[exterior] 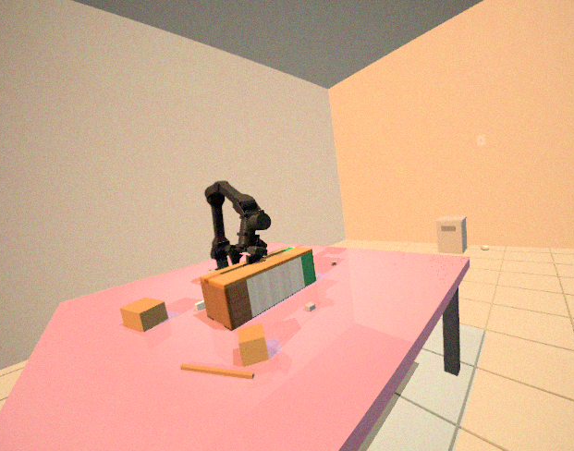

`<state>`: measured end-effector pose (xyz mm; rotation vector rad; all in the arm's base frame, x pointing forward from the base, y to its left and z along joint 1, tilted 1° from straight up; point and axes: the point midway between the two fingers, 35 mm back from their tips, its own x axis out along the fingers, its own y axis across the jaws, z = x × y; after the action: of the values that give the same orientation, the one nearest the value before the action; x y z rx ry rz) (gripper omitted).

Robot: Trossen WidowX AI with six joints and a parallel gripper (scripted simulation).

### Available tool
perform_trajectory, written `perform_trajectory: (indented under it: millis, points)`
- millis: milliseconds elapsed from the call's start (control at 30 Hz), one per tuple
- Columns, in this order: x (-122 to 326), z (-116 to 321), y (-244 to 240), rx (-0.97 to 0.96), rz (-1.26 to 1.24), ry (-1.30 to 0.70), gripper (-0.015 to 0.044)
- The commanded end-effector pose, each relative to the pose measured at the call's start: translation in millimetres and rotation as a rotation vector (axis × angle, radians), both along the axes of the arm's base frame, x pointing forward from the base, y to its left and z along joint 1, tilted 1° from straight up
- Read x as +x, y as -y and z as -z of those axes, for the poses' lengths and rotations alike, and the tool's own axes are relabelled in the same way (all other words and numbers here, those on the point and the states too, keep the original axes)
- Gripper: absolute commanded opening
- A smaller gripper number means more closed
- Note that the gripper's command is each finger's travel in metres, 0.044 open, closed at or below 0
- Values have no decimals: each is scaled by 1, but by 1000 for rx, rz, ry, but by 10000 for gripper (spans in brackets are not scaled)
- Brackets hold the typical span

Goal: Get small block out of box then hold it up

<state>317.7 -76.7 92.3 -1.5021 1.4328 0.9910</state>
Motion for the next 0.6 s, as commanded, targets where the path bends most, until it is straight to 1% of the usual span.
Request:
perform_trajectory:
  millis: [0,567]
  points:
    - [0,0,-2,1,3,-1,400]
    - [0,0,11,0,3,-1,400]
